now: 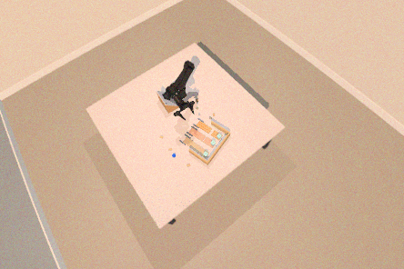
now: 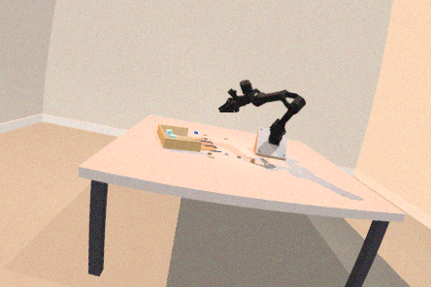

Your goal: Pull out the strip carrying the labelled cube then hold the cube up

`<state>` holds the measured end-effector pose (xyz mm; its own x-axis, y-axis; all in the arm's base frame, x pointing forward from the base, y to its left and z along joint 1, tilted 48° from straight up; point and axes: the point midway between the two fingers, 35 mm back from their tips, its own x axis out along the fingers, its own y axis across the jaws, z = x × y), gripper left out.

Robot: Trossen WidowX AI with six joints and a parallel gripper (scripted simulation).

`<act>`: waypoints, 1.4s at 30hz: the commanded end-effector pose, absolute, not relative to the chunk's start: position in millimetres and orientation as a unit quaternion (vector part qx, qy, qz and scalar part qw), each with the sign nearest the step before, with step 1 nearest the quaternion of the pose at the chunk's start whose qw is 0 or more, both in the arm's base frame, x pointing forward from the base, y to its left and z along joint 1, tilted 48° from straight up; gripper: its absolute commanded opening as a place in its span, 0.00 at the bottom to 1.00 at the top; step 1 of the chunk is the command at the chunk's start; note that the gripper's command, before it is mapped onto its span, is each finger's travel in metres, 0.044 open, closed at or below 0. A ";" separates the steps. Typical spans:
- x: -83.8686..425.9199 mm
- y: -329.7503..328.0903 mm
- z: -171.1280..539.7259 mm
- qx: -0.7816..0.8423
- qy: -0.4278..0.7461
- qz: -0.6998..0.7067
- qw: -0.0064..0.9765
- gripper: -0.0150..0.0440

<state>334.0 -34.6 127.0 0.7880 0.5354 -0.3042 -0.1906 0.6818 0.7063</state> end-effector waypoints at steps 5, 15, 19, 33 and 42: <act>324.4 -28.4 118.1 0.353 0.262 0.231 0.868 0.93; 328.7 -31.6 114.9 0.330 0.260 0.227 0.879 0.84; 357.0 -39.7 103.1 0.297 0.298 0.230 0.878 0.67; 431.6 -35.9 42.6 0.214 0.463 0.300 0.806 0.25; 445.6 -14.6 -2.4 0.158 0.553 0.383 0.723 0.25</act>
<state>440.7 -31.7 30.1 0.3031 0.7019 -0.6445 -0.3118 0.7122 0.6289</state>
